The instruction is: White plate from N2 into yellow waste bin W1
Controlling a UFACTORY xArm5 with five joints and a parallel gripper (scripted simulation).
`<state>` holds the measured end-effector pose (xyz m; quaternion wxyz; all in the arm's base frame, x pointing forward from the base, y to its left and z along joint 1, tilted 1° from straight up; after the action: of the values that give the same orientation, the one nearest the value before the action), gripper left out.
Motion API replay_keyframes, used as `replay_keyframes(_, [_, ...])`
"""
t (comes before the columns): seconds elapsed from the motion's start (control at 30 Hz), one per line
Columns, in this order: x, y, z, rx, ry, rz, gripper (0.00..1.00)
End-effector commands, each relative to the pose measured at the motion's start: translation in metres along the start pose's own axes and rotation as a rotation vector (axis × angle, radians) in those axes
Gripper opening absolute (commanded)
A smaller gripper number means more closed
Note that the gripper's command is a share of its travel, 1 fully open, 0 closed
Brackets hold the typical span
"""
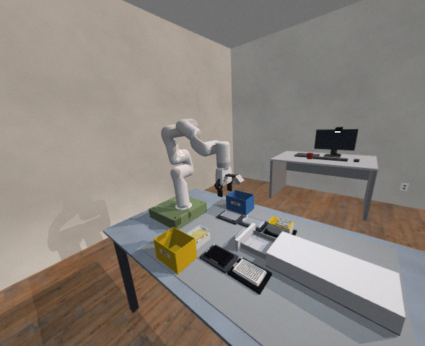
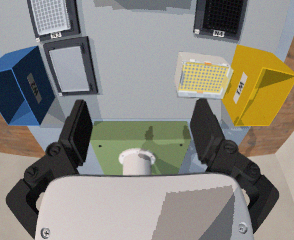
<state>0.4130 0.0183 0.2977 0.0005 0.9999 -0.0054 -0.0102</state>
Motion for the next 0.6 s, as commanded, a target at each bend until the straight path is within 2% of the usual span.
replay_keyframes(0.0, [0.010,-0.008,0.014,0.000,0.004,0.000,1.00])
replay_keyframes(0.07, [0.010,-0.008,0.014,0.000,0.004,0.000,1.00])
replay_keyframes(0.23, [0.020,-0.019,0.033,0.000,0.004,0.000,1.00])
replay_keyframes(0.57, [0.020,-0.019,0.033,0.000,0.004,0.000,1.00])
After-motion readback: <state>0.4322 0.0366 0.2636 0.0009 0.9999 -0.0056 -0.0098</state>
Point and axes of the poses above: the point where the finger pads meet when closed, its own z axis out along the fingers, its own y axis across the jaws, x = y × z, the point moved 9 cm from there along -z, back along the fingers, and after that the axes turned 5 degrees about z, right-handed, at the moved point
